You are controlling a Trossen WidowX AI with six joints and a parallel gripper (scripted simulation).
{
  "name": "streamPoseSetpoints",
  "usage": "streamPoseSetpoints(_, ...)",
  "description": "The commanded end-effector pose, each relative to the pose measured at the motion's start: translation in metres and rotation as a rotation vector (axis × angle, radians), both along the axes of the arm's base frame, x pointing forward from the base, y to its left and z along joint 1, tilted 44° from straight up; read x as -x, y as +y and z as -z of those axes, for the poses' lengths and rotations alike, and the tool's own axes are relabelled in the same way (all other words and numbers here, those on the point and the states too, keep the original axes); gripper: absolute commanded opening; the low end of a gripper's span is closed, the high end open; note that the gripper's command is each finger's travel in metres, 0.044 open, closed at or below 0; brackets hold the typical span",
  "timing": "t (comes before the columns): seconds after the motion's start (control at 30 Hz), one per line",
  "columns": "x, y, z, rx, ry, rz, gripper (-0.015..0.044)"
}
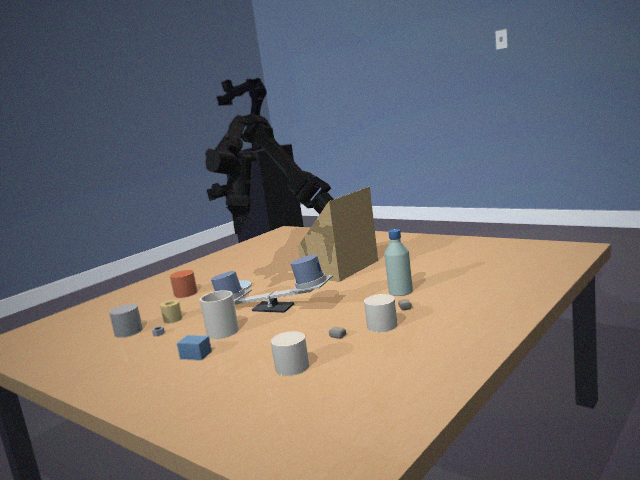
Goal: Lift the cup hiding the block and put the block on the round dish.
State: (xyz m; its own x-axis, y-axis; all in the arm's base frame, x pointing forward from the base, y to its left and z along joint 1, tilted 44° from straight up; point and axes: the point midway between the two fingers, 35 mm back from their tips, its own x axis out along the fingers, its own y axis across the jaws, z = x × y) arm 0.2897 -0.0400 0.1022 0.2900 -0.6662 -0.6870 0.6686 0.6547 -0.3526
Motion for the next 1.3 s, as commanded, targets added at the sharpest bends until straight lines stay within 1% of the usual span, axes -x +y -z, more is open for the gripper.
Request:
streamPoseSetpoints(0.0,-0.012,-0.015,0.004,-0.025,-0.041,0.126,0.044)
streamPoseSetpoints(0.5,-0.047,-0.078,0.026,-0.079,-0.182,0.579,0.044)
streamPoseSetpoints(0.73,-0.048,-0.081,0.028,-0.079,-0.187,0.594,0.044)
streamPoseSetpoints(0.83,-0.048,-0.09,0.037,-0.079,-0.187,0.594,0.044)
streamPoseSetpoints(1.27,-0.049,-0.101,0.048,-0.079,-0.187,0.594,0.044)
